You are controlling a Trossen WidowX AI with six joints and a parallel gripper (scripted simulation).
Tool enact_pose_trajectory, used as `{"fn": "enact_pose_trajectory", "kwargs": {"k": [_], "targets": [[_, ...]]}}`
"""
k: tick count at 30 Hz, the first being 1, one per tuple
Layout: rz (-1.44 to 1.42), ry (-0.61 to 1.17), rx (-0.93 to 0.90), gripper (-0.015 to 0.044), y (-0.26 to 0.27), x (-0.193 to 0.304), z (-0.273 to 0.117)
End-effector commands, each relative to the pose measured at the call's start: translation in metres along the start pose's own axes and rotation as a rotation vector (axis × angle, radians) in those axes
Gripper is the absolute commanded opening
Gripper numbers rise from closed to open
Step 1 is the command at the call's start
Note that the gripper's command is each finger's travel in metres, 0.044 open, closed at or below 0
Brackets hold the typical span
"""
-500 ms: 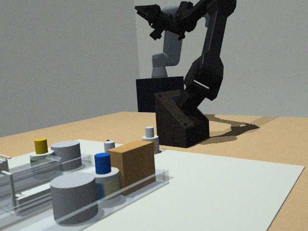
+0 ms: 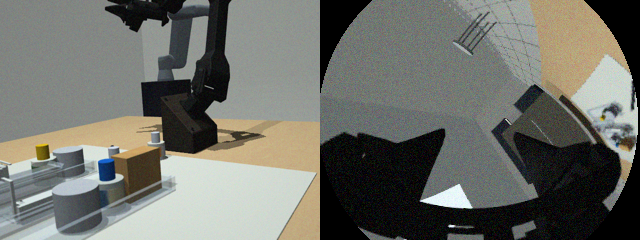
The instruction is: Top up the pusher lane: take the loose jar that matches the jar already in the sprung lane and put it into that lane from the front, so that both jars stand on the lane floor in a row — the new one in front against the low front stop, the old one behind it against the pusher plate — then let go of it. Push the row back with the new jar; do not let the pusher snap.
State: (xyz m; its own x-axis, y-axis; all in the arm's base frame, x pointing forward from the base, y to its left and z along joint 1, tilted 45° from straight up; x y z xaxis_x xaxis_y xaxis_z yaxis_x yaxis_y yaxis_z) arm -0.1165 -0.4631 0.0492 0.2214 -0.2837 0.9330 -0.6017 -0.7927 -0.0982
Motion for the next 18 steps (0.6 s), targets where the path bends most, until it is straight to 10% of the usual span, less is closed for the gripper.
{"fn": "enact_pose_trajectory", "kwargs": {"k": [1,18], "targets": [[-0.26,-0.087,0.131,0.044,-0.049,0.014,0.042],[-1.085,-0.133,0.696,0.044,-0.217,0.033,0.114]]}}
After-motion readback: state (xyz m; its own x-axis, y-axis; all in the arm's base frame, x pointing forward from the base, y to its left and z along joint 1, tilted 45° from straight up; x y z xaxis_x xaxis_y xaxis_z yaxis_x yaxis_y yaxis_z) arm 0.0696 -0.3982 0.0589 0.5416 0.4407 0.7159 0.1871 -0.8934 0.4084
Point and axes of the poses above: the point midway between the two fingers, 35 mm back from their tips, its own z axis out along the fingers, its own y axis across the jaws, x = y × z, the point moved 10 cm from there along -z, back along the fingers, and after that the axes turned 9 degrees about z, right-handed, at the moved point
